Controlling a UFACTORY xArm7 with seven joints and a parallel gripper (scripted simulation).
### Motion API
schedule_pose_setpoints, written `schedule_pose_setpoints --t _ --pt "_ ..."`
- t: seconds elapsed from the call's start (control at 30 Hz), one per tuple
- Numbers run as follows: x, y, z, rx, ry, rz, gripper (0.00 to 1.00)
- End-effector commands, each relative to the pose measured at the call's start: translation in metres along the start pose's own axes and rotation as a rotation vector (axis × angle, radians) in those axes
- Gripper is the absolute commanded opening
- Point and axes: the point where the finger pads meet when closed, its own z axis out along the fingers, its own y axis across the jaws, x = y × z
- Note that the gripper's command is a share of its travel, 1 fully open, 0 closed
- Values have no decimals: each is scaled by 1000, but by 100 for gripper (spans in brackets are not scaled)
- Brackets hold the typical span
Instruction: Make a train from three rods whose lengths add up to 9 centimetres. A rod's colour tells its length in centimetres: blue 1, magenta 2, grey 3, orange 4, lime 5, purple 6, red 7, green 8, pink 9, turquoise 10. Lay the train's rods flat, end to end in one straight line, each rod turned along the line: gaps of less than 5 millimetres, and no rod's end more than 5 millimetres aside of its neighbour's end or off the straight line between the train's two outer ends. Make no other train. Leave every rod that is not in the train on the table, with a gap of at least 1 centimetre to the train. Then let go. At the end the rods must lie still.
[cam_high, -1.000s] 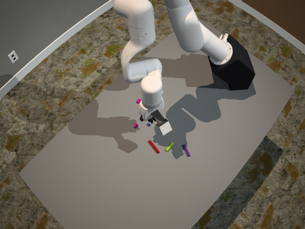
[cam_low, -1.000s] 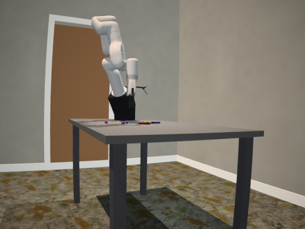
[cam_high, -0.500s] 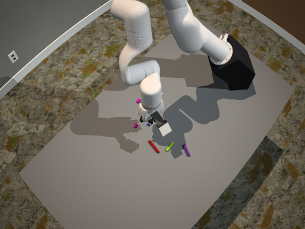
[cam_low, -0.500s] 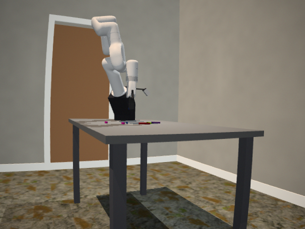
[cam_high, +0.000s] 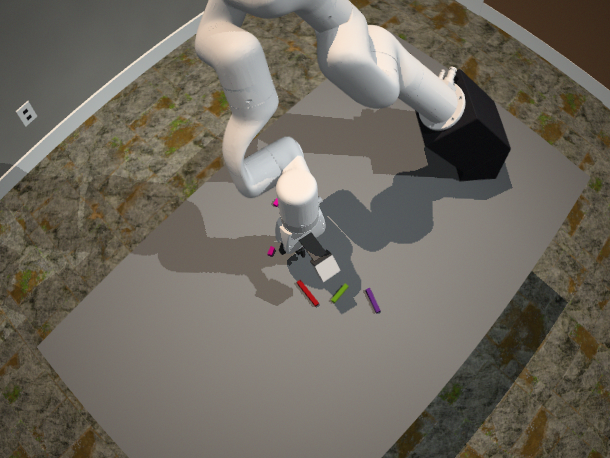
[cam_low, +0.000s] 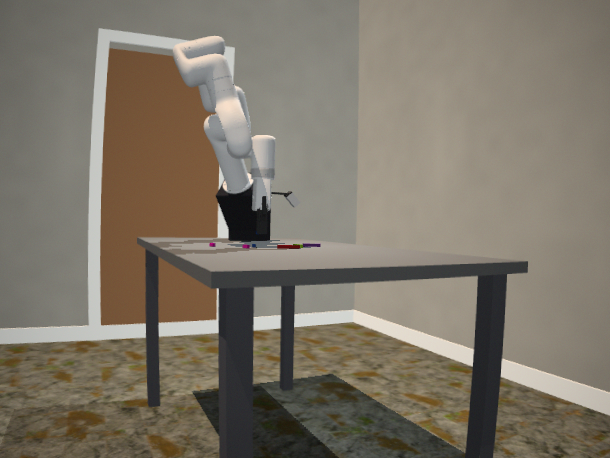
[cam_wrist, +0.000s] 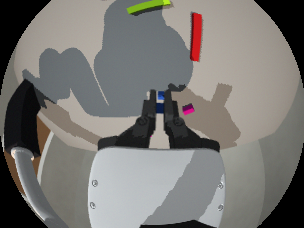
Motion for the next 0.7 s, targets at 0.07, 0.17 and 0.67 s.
schedule_pose_setpoints --t 0.07,0.17,0.67 --pt "2 1 24 -36 -10 1 4" --pt "2 2 27 -36 -10 1 4" --pt "2 2 28 -36 -9 1 4"
